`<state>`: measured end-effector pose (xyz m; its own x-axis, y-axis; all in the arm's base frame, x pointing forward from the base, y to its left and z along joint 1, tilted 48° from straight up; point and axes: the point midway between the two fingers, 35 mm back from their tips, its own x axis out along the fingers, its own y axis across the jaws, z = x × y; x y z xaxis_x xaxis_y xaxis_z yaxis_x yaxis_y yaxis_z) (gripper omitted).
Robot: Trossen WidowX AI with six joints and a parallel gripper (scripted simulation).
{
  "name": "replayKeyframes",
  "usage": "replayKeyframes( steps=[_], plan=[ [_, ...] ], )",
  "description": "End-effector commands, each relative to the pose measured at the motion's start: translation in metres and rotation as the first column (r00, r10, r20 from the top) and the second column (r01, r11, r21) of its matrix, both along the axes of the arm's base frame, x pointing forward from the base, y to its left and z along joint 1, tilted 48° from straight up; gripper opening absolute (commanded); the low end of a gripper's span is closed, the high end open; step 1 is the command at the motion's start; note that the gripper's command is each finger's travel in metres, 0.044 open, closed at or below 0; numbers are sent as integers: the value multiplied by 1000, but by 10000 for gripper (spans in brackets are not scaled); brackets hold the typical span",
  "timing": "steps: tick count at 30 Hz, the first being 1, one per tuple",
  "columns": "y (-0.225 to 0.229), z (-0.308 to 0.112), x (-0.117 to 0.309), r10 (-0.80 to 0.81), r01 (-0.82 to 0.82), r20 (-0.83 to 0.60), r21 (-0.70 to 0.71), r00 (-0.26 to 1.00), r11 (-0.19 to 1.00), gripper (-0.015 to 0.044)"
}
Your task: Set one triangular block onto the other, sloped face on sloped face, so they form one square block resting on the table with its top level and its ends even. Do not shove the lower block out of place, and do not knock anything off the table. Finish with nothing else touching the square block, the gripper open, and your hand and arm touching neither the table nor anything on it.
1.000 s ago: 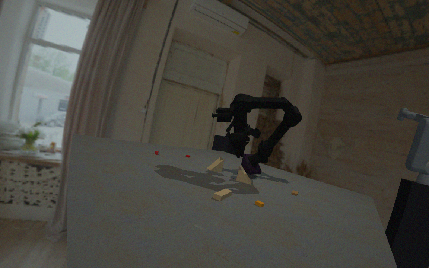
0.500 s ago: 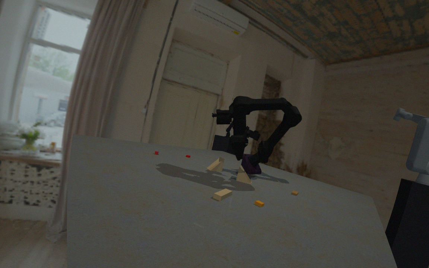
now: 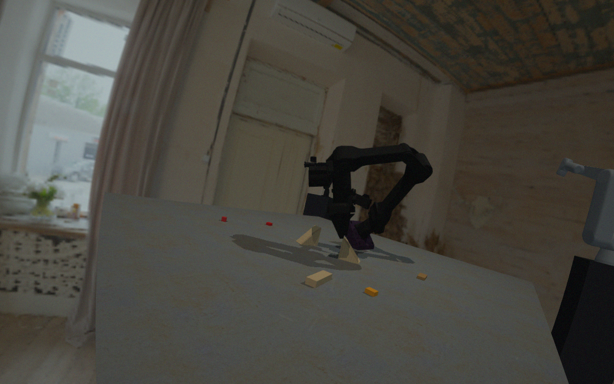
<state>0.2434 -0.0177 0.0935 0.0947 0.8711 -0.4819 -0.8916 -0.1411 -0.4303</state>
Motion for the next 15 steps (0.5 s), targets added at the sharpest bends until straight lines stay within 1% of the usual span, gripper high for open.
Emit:
replayKeyframes(
  steps=[1,15],
  plan=[
    [5,-3,1,-3,3,-7,10,1000,1000,440],
    [26,-12,2,10,-9,-29,34,1000,999,440]
  ],
)
